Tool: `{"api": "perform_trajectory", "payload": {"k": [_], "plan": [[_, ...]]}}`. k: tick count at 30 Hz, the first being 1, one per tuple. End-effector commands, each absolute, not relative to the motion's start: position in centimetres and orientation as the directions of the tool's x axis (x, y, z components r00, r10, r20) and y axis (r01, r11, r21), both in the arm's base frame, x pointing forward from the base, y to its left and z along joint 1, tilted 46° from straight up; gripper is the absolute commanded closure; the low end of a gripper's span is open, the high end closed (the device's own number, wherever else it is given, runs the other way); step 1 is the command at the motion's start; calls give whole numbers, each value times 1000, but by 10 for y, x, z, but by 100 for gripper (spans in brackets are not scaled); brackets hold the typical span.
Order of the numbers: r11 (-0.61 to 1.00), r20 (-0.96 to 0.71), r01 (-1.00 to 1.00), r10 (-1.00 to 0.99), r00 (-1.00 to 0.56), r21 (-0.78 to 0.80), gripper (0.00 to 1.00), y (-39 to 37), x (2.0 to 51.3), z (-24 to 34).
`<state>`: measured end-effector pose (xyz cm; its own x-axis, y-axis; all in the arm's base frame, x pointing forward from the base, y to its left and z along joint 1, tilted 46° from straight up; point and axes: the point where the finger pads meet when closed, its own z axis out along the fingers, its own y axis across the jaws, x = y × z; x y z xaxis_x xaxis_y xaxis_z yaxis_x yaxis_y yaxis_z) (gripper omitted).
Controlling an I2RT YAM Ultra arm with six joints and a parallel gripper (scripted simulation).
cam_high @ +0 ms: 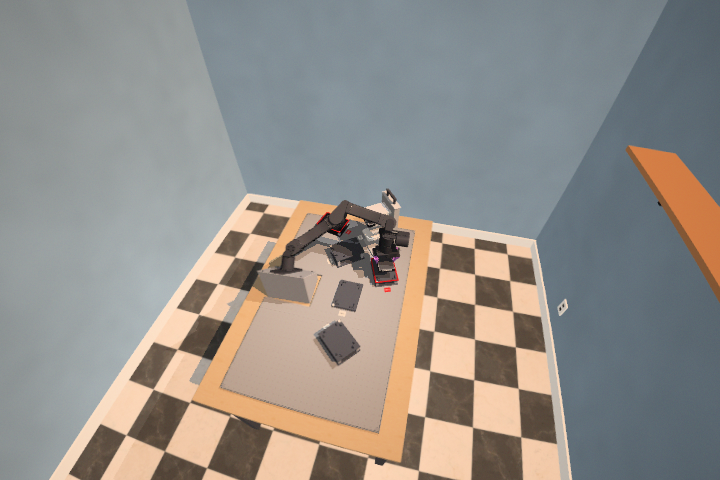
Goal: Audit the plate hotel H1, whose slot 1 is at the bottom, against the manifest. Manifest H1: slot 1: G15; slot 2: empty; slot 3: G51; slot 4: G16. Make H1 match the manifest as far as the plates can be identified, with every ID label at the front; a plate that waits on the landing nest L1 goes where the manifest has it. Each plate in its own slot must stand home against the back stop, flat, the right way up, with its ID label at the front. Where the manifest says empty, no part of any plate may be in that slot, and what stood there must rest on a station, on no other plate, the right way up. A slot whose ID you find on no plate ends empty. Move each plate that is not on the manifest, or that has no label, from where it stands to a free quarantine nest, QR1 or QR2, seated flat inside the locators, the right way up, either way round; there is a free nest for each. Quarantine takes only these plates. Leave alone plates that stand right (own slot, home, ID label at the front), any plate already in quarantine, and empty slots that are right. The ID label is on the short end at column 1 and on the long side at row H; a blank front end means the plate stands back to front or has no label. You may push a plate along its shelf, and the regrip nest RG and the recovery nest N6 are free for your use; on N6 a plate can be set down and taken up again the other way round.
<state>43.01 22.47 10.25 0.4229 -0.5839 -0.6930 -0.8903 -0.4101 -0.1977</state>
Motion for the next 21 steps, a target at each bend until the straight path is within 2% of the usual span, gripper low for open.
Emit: {"api": "perform_trajectory", "payload": {"k": [1,21], "plan": [[-369,-688,-900,-592,420,-231,14,214,439,115],[-370,-690,-901,-592,417,-228,14,214,436,115]]}}
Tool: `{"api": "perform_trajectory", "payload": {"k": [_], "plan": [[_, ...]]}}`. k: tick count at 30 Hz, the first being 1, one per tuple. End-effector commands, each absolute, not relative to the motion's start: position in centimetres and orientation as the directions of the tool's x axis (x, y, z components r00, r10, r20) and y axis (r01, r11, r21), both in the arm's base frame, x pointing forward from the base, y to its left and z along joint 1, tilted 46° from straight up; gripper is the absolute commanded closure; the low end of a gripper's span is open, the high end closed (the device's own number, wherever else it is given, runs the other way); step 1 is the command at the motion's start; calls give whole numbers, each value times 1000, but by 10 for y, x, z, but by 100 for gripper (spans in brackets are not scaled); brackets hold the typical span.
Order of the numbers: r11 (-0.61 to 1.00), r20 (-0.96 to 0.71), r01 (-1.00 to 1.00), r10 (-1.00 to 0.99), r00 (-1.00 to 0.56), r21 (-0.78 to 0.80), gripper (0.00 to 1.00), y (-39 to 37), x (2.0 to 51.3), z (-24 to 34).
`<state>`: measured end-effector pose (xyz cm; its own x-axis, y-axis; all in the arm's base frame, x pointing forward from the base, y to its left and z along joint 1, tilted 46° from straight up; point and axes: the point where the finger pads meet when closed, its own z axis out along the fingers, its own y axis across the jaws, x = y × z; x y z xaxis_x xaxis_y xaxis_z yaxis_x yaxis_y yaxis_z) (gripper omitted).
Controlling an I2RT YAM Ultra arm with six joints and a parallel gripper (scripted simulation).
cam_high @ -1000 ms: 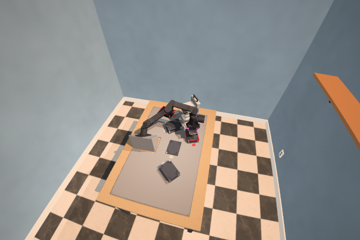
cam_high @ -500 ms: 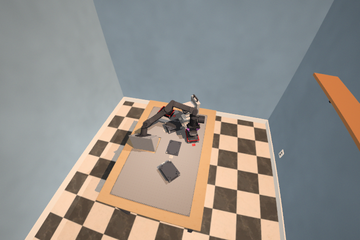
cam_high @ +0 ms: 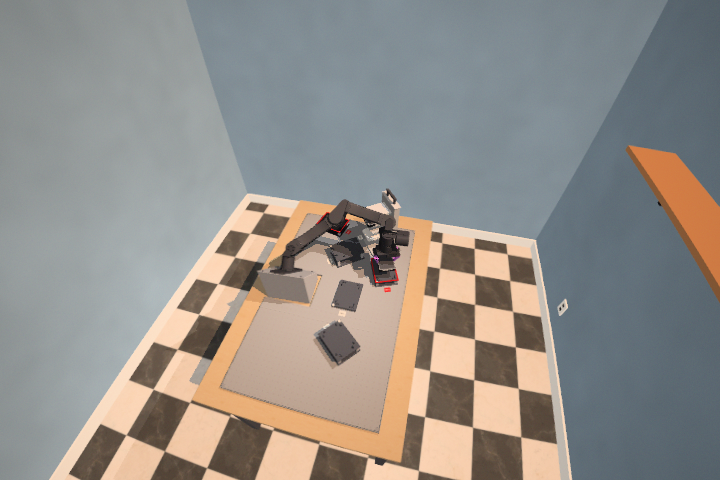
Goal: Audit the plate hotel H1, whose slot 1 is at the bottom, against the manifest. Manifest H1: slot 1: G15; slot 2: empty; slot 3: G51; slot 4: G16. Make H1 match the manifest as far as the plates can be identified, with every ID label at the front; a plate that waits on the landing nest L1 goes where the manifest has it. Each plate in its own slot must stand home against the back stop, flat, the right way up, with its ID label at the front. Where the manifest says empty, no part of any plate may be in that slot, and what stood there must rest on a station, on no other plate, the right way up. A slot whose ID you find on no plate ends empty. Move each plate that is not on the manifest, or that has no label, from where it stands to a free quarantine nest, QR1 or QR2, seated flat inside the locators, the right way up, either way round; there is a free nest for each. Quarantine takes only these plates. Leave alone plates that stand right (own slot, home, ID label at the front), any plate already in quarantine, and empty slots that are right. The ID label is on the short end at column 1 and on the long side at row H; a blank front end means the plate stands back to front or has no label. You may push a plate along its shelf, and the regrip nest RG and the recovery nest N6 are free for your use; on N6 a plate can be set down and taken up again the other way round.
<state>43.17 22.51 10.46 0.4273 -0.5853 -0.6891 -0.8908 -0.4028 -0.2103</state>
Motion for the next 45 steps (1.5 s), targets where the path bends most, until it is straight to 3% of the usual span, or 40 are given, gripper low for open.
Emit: {"api": "perform_trajectory", "payload": {"k": [1,45], "plan": [[-370,-690,-901,-592,417,-227,14,214,436,115],[-383,-688,-894,-585,429,-231,14,231,430,106]]}}
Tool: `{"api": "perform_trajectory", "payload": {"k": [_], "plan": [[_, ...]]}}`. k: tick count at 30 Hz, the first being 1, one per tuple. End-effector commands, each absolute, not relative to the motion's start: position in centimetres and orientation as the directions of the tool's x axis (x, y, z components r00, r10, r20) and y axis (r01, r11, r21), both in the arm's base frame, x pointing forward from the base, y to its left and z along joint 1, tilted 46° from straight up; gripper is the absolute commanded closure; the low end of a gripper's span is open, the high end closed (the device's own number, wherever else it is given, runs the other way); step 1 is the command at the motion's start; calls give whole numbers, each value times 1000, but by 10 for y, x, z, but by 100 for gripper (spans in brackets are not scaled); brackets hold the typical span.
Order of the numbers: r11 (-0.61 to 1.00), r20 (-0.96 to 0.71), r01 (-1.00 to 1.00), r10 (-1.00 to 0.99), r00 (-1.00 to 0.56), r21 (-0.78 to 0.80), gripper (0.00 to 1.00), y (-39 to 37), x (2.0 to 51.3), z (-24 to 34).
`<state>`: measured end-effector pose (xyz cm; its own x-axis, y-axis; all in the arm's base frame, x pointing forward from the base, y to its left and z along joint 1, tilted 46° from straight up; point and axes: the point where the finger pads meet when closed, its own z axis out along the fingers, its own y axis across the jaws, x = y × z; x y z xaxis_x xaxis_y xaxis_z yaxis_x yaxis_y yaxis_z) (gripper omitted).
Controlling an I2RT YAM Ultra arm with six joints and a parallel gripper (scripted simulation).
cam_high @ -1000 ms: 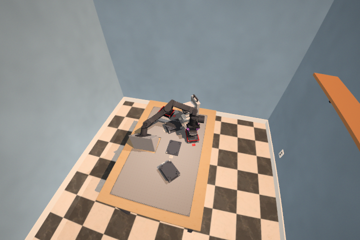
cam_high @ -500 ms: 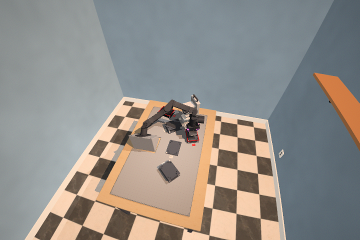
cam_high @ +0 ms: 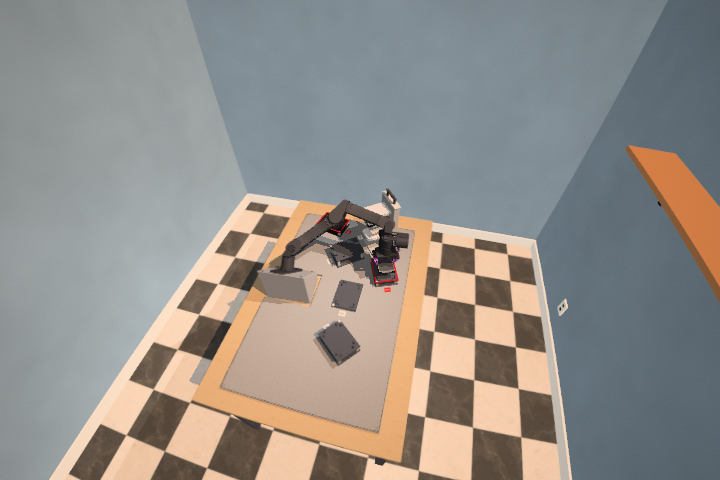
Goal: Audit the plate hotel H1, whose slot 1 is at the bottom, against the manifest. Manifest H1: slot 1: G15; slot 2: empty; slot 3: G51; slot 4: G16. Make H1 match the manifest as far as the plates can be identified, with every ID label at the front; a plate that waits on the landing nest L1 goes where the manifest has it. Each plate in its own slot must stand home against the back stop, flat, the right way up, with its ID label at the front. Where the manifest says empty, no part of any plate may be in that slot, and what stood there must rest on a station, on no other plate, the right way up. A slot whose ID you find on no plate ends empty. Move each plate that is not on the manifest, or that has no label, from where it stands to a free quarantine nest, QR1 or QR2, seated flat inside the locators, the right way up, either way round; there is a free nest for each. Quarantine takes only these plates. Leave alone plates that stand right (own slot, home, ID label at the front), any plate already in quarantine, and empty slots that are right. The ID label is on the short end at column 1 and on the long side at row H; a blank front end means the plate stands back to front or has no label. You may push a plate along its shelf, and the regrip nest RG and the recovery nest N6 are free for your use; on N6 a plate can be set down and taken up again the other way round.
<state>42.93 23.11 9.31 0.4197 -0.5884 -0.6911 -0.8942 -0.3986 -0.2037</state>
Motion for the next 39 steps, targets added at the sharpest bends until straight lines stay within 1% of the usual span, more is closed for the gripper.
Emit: {"api": "perform_trajectory", "payload": {"k": [1,39], "plan": [[-383,-688,-894,-586,428,-231,14,232,430,105],[-370,-687,-900,-593,420,-231,14,241,431,91]]}}
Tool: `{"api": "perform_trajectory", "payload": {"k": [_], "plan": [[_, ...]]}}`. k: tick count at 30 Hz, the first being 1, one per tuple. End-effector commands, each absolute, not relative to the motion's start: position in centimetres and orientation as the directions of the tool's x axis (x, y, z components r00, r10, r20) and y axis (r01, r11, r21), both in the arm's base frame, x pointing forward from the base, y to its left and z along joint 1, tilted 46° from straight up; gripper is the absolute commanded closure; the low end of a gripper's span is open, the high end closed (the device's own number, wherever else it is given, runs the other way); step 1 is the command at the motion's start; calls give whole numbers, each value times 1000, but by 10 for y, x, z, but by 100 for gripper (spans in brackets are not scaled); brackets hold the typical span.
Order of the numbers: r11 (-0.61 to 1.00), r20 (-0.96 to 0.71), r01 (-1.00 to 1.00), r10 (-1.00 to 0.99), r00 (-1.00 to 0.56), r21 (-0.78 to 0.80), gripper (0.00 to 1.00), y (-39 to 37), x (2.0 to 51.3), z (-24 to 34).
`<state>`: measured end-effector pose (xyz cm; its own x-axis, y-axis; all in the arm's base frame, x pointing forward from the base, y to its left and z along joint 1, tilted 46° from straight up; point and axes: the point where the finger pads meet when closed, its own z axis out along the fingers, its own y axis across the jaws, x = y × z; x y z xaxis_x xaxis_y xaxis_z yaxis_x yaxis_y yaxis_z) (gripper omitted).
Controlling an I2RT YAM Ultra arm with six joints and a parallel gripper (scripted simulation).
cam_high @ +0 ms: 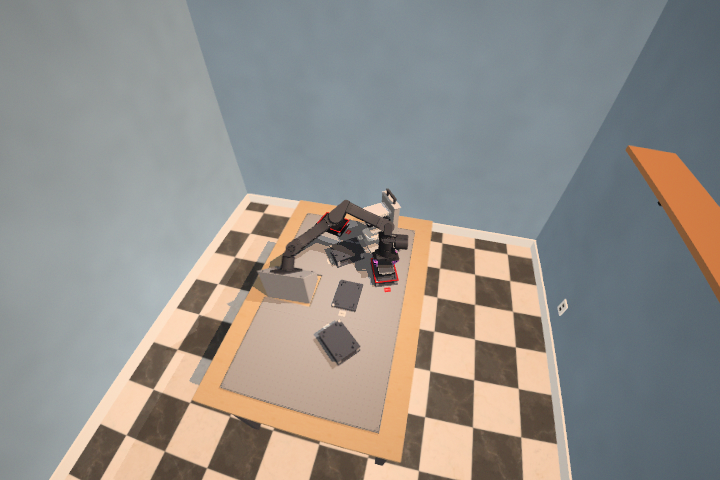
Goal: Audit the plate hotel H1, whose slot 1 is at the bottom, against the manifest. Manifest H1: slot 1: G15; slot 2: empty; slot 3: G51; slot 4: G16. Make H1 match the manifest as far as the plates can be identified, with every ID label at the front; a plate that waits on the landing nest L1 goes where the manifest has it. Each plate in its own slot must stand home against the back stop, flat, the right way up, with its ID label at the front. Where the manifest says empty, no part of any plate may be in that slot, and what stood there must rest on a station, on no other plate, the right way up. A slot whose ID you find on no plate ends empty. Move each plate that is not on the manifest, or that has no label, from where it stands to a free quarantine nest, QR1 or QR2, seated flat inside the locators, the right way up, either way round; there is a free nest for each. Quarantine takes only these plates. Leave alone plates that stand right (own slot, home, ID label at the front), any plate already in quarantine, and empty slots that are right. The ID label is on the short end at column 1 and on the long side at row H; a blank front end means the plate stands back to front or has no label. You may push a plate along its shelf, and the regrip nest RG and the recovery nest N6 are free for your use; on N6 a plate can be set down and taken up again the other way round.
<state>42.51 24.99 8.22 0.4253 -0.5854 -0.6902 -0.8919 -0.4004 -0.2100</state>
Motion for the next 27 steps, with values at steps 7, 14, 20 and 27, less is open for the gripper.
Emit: {"api": "perform_trajectory", "payload": {"k": [7,14,20,27], "plan": [[-380,-687,-896,-589,427,-231,14,249,428,88],[-375,-686,-898,-591,424,-231,14,249,429,84],[-380,-687,-896,-588,427,-231,14,254,427,82],[-381,-687,-895,-588,427,-231,14,257,426,79]]}}
